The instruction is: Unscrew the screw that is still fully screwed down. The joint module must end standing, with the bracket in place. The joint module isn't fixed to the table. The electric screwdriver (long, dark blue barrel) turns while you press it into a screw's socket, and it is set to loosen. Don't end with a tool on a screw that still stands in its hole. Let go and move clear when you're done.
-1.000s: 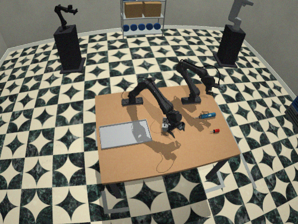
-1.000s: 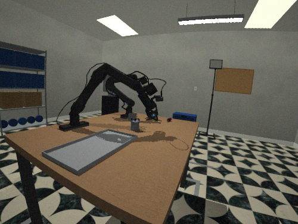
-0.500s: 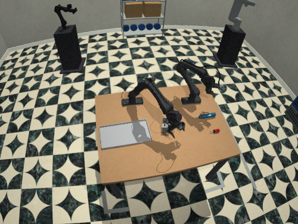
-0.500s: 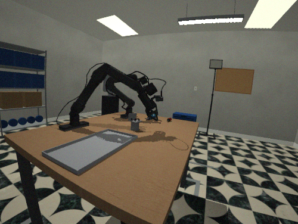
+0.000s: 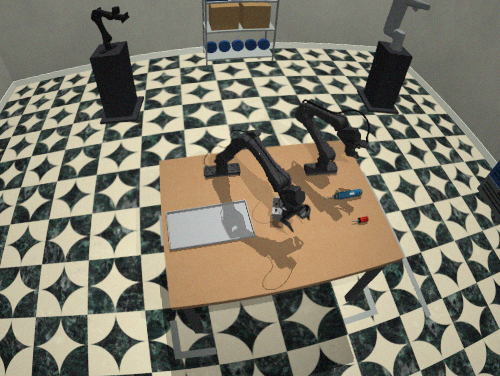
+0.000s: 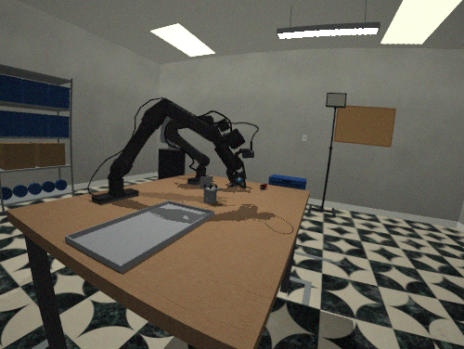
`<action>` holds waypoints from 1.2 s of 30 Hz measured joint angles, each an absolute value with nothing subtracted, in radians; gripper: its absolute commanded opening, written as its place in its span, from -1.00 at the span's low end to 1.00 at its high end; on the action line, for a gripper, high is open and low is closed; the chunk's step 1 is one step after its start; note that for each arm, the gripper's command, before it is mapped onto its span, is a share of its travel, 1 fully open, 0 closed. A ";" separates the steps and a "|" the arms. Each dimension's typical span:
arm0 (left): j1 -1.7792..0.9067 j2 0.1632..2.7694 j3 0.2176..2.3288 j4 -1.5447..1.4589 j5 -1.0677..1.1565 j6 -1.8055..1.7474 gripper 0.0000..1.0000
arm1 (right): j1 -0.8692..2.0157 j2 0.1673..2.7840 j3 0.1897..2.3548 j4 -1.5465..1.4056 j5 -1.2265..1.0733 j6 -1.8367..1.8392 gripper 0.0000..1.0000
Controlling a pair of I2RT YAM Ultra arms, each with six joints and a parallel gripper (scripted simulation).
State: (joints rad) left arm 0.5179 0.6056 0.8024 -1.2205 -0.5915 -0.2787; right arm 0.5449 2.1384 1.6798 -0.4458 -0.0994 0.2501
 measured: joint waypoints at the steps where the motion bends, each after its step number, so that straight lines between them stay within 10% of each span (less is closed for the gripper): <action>1: 0.518 0.606 0.802 -1.221 -0.591 -0.279 0.30 | 0.545 2.138 1.680 -0.446 -0.099 0.250 1.00; 36: 0.499 0.864 0.848 -1.172 -0.426 -0.514 0.30 | 0.545 2.138 1.680 -0.446 -0.099 0.250 1.00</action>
State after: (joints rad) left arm 0.4992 0.8639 0.8482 -1.1717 -0.4259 -0.5144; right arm 0.5449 2.1384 1.6798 -0.4458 -0.0994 0.2501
